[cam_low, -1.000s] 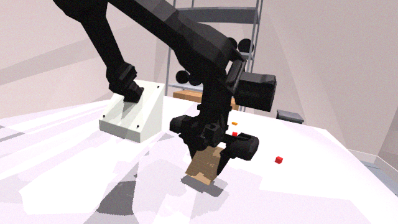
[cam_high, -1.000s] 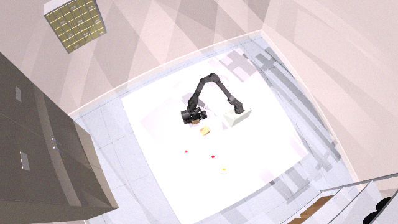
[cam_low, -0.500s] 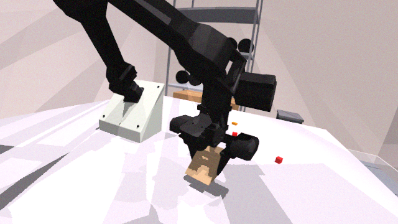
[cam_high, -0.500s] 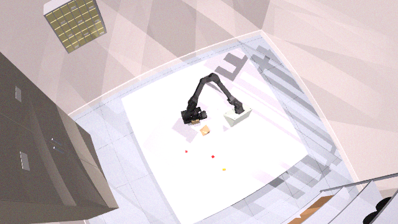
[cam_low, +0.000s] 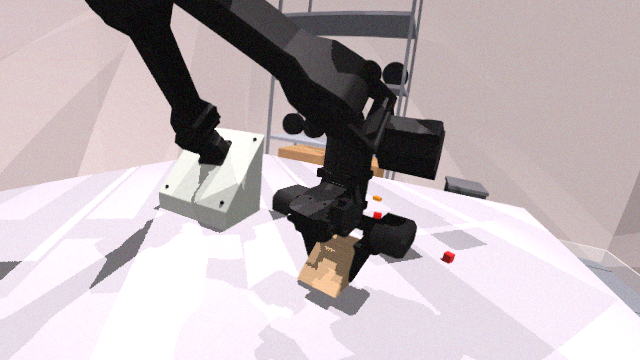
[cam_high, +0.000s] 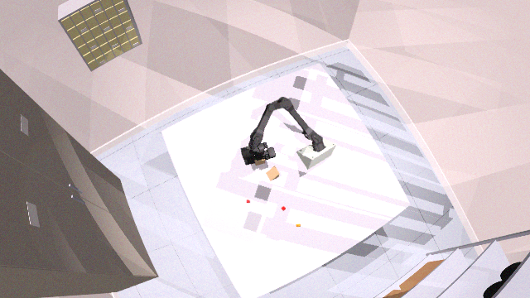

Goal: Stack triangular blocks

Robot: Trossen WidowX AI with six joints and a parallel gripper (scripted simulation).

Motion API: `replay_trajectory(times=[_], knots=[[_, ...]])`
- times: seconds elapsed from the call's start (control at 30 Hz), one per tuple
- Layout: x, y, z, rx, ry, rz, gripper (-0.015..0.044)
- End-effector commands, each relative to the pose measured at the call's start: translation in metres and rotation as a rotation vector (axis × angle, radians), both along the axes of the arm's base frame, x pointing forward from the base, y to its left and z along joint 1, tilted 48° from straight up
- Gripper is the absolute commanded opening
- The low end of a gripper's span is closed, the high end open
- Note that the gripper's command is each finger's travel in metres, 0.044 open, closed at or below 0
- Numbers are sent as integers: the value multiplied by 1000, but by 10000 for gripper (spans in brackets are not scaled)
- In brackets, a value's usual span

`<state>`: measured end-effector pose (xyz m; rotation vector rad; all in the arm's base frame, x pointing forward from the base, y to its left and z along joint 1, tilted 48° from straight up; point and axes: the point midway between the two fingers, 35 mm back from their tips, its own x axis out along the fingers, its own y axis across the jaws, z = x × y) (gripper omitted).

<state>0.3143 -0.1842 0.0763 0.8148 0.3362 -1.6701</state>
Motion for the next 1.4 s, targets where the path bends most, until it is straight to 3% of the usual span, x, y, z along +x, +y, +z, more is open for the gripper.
replay_trajectory(times=[0.0, 1.37], knots=[[1, 0, 0, 2, -7, -1, 0], [-2, -19, -17, -4, -3, 9, 0]])
